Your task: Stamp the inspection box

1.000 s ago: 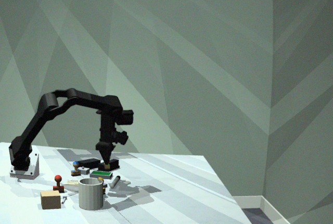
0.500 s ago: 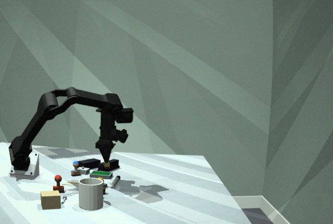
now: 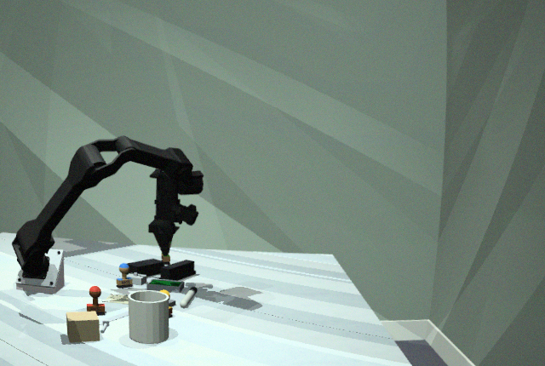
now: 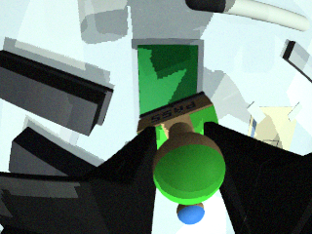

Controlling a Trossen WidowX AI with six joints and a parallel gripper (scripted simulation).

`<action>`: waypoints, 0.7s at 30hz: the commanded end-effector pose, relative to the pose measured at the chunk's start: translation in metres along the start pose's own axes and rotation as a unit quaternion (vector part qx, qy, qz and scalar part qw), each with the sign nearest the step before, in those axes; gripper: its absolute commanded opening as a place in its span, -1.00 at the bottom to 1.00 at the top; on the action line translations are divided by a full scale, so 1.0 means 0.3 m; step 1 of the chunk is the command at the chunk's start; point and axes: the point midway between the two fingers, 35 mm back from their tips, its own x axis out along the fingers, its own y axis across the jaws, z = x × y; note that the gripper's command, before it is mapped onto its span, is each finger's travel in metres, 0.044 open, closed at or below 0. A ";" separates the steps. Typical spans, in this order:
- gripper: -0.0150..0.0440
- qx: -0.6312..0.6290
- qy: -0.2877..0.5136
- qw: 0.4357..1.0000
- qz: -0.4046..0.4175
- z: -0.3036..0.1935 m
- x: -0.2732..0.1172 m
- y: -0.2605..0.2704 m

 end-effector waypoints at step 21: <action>-0.49 0.009 0.003 1.000 0.002 0.002 0.052 0.006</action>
